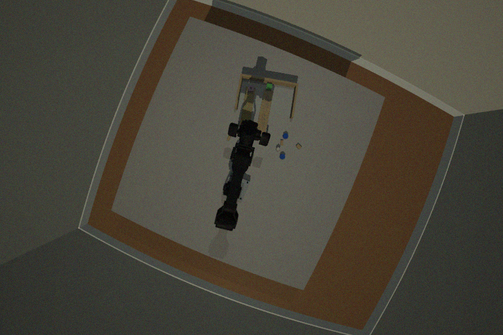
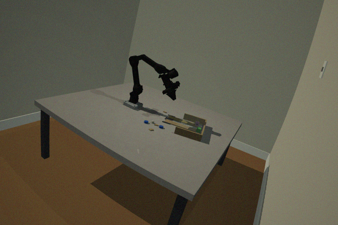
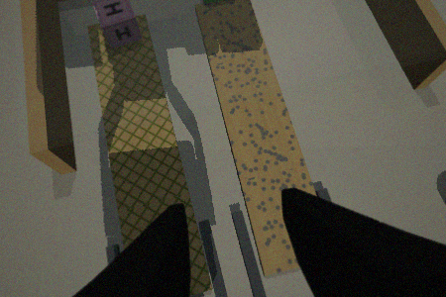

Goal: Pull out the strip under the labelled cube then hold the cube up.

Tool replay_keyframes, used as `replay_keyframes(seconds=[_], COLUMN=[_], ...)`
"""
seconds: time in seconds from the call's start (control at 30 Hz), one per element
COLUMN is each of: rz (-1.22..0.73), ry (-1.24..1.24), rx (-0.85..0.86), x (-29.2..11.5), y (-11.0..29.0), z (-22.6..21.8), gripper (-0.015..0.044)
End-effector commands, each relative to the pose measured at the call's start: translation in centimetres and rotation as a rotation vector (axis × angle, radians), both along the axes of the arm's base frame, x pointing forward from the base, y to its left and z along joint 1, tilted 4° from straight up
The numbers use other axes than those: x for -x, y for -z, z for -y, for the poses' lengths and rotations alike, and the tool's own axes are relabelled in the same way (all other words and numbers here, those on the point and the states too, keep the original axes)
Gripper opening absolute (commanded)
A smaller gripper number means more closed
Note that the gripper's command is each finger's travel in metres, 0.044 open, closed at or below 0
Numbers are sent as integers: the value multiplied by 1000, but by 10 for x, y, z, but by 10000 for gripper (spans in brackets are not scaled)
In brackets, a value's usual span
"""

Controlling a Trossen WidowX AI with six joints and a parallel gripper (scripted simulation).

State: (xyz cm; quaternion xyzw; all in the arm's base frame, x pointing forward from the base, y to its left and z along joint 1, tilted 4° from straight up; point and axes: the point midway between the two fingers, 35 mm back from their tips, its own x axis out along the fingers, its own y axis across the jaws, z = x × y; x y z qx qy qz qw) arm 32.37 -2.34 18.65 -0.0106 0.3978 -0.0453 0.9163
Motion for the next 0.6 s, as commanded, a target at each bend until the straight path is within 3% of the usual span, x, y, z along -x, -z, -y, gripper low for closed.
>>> replay_keyframes(seconds=[0.0,0.07,0.3,0.57], rz=[-203,-305,-652,-685], ry=[-40,-51,-85,-88], rx=[-13,-15,-6,-4], x=[-15,-20,-29,-29], y=[25,37,81,86], z=[-13,-18,-37,-39], gripper=[33,0,0,0])
